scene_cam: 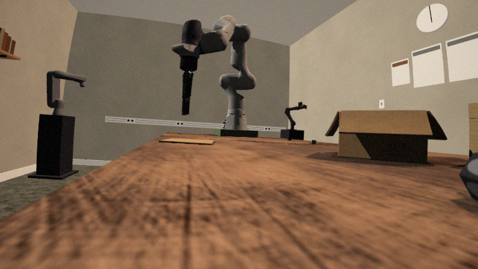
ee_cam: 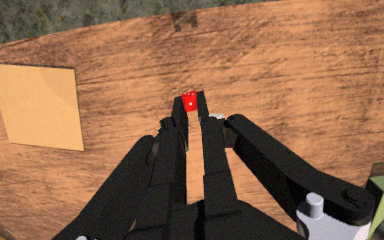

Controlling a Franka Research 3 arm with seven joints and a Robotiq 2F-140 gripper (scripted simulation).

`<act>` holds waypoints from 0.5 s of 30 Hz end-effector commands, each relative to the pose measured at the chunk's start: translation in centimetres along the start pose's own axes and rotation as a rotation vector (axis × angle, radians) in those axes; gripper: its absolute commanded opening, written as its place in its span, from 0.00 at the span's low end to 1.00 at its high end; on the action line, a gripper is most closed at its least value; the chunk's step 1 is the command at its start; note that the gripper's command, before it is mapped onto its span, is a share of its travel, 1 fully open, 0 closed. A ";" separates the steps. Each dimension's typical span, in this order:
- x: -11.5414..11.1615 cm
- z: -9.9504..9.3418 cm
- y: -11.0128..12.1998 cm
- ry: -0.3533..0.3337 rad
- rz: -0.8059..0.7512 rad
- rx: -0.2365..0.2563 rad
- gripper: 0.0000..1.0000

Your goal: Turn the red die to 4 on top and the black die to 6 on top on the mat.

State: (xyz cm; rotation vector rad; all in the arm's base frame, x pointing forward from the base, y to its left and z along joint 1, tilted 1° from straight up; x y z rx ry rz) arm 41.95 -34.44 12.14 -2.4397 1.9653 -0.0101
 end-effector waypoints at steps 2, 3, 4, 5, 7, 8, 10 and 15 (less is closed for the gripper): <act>0.0 0.0 -0.1 0.007 0.189 -0.011 0.16; 0.0 0.0 -0.1 0.008 0.205 -0.011 0.16; 0.0 0.0 -0.1 0.008 0.205 -0.011 0.16; 0.0 0.0 -0.1 0.008 0.205 -0.011 0.16; 0.0 0.1 -0.1 0.008 0.266 -0.010 0.16; 0.0 0.1 -0.1 0.008 0.282 -0.010 0.16; 0.0 0.1 -0.1 0.008 0.307 -0.010 0.16; 0.0 0.1 -0.1 0.009 0.394 -0.010 0.16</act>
Point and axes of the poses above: the point where the finger pads meet when closed, its own z axis out along the fingers, its own y axis across the jaws, x = y × z, the point moved 3 cm from there along -z, back along the fingers, and after that the axes turned 4 degrees about -z, right-handed, at the moved point
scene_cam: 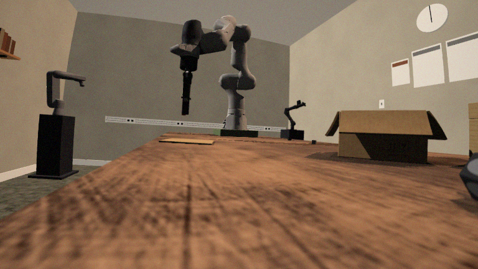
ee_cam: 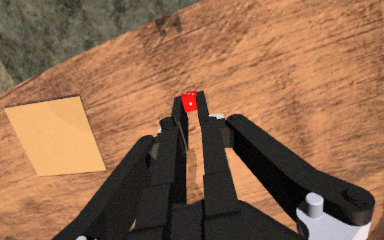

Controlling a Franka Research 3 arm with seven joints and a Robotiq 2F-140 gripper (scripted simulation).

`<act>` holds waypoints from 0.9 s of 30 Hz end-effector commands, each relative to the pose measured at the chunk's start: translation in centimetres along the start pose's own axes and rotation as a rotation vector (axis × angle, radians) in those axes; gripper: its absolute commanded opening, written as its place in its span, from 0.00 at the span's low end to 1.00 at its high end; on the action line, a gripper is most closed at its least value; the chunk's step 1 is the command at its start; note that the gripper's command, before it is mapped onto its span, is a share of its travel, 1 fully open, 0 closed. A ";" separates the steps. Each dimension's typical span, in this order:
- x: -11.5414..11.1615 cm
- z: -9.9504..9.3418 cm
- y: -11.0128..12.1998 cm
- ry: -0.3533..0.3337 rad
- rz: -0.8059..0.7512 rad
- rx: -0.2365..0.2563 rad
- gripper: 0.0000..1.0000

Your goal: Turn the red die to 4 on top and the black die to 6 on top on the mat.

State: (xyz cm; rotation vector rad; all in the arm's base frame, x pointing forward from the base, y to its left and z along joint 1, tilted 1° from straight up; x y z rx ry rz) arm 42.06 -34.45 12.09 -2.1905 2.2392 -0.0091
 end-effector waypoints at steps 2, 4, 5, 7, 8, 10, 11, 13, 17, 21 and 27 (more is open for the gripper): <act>0.0 0.0 0.0 0.010 0.190 -0.009 0.16; 0.0 0.0 -0.1 0.010 0.222 -0.009 0.16; 0.0 0.1 -0.1 0.010 0.238 -0.008 0.16; 0.0 0.1 -0.1 0.010 0.238 -0.008 0.16; 0.0 0.1 -0.1 0.010 0.281 -0.008 0.16; 0.0 0.1 -0.1 0.010 0.314 -0.008 0.16; 0.0 0.1 -0.1 0.011 0.325 -0.008 0.16; 0.0 0.1 -0.1 0.011 0.362 -0.008 0.16; 0.0 0.1 -0.1 0.011 0.427 -0.007 0.16; 0.0 0.1 -0.2 0.012 0.492 -0.007 0.16; 0.0 0.1 -0.2 0.012 0.584 -0.006 0.16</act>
Point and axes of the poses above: the point where the finger pads meet when closed, its own z axis out along the fingers, its own y axis across the jaws, x = y × z, the point moved 3 cm from there along -z, back along the fingers, and after that the axes turned 4 degrees about -z, right-handed, at the moved point
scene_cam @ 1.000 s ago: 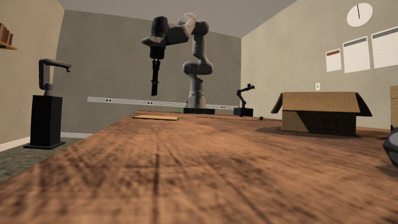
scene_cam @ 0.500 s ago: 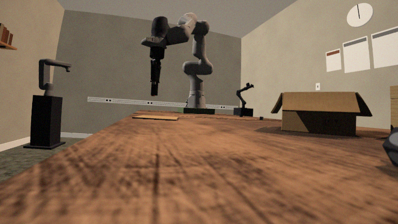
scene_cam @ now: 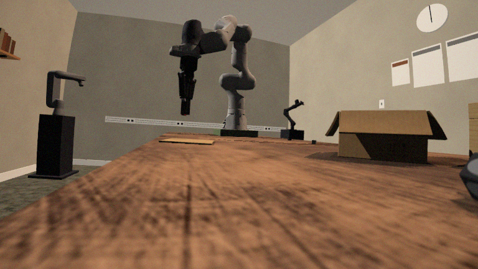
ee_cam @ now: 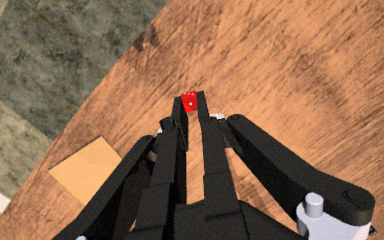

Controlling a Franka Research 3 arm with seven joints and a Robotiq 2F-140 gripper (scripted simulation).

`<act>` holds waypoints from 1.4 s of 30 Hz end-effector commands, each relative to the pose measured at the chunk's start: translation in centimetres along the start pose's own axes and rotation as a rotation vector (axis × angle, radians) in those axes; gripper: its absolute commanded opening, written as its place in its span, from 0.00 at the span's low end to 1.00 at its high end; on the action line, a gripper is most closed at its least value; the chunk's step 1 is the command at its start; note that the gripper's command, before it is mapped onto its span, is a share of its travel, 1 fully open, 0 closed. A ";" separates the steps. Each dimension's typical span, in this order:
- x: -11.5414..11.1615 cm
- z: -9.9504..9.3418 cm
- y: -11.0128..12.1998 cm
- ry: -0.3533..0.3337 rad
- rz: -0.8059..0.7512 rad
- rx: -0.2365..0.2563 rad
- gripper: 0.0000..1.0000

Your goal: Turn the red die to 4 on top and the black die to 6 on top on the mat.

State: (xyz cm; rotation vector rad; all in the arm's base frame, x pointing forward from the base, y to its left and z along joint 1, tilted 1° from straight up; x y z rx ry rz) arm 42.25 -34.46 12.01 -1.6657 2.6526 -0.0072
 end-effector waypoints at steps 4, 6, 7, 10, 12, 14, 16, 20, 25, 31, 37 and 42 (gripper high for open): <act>-0.1 0.0 0.0 0.013 0.223 -0.003 0.16; -0.1 0.0 0.0 0.013 0.253 -0.003 0.16; -0.1 0.0 -0.1 0.013 0.269 -0.003 0.16; -0.1 0.1 -0.1 0.013 0.318 -0.002 0.16; -0.1 0.1 -0.1 0.013 0.352 -0.002 0.16; -0.1 0.1 -0.1 0.013 0.352 -0.002 0.16; -0.1 0.1 -0.1 0.013 0.400 -0.002 0.16; -0.1 0.1 -0.1 0.014 0.471 -0.001 0.16; -0.1 0.1 -0.2 0.014 0.558 0.000 0.16; -0.1 0.1 -0.2 0.014 0.622 0.001 0.16; -0.1 0.1 -0.2 0.015 0.699 0.002 0.16; 0.3 0.1 0.1 -0.060 0.701 0.043 0.16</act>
Point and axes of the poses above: the point where the finger pads meet when closed, its own z axis out along the fingers, its own y axis across the jaws, x = y × z, the point moved 3 cm from there along -z, back along the fingers, and after that the axes turned 4 degrees about -z, right-handed, at the moved point
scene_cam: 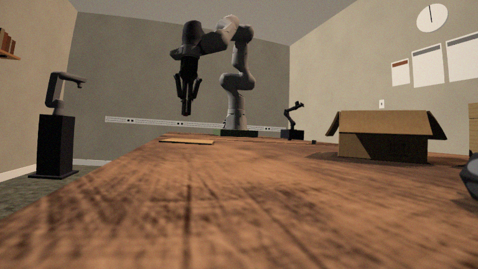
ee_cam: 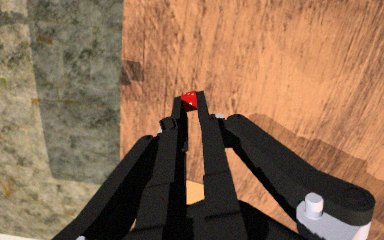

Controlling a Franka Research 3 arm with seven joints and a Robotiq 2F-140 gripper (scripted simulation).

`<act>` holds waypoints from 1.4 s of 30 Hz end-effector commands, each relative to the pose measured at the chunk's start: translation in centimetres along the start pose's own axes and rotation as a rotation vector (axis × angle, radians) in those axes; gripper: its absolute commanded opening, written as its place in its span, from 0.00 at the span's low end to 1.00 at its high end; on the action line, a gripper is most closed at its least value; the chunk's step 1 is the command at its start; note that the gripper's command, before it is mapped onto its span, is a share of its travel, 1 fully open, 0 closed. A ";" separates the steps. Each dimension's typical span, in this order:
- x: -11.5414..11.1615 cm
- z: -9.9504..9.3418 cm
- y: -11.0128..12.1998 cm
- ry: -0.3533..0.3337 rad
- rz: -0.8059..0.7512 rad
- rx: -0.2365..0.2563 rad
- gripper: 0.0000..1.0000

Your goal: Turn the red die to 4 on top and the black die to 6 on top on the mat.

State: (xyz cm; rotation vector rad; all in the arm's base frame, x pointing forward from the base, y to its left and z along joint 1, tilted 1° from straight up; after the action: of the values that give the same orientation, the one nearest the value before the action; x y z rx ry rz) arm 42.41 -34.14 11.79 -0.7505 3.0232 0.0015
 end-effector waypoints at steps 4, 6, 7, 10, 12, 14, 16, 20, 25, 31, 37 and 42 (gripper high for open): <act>1.5 0.2 0.0 -0.241 0.062 0.030 0.16; 1.5 0.2 0.0 -0.241 0.062 0.030 0.16; 1.6 0.2 0.0 -0.265 0.062 0.033 0.16; 1.9 0.3 0.0 -0.331 0.061 0.038 0.16; 2.1 0.4 0.1 -0.351 0.061 0.039 0.16; 2.2 0.4 0.1 -0.372 0.061 0.041 0.16; 2.3 0.5 0.1 -0.395 0.061 0.045 0.16; 2.6 0.6 0.1 -0.444 0.061 0.048 0.16; 3.0 0.8 0.2 -0.508 0.060 0.053 0.16; 3.3 1.0 0.3 -0.573 0.060 0.060 0.16; 3.6 1.1 0.2 -0.641 0.059 0.073 0.16; 4.0 1.5 0.4 -0.727 0.058 0.076 0.16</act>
State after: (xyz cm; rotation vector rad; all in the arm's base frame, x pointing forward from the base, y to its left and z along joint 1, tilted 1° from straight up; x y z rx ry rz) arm 38.62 -36.43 10.44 -0.3520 2.4602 0.1464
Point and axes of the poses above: the point where the finger pads meet when closed, its own z axis out along the fingers, its own y axis across the jaws, x = y × z, the point moved 3 cm from there along -z, back along the fingers, and after that the axes turned 4 degrees about -z, right-handed, at the moved point
